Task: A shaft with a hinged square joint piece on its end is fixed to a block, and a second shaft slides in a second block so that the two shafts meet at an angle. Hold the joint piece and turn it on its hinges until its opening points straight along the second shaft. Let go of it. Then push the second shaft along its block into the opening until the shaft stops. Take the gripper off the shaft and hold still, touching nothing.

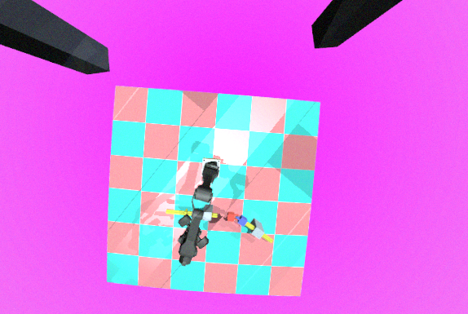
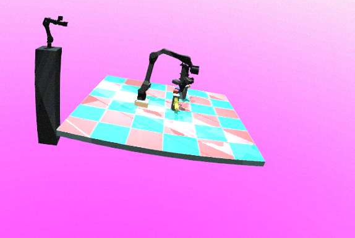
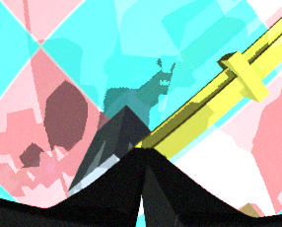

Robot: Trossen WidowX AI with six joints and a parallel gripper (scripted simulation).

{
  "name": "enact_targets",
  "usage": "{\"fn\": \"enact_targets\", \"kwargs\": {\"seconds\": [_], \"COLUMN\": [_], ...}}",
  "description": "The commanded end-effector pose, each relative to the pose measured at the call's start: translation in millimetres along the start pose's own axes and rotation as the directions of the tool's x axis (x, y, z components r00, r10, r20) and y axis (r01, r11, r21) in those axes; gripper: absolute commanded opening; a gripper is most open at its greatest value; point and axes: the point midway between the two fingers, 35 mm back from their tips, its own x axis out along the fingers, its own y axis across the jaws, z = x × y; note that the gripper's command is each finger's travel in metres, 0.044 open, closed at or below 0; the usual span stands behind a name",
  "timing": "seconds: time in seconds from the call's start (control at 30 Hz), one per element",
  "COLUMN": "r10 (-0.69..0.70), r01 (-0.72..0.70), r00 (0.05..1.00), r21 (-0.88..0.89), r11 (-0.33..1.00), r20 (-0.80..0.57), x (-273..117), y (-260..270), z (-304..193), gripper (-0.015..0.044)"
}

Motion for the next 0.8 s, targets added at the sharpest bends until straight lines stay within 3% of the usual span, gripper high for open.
{"fn": "enact_targets", "kwargs": {"seconds": [0.0,0.57,0.77], "r10": [-0.008,-0.020,-0.020], "r01": [0.009,0.028,0.029], "r00": [1.000,1.000,1.000], "r21": [0.121,0.641,0.677], "r11": [0.993,0.767,0.735], "r20": [-0.013,-0.019,-0.020], "x": [10,36,38], "y": [-15,-94,-101], "z": [10,50,51], "gripper": [0.0000,0.0000,0.0000]}}
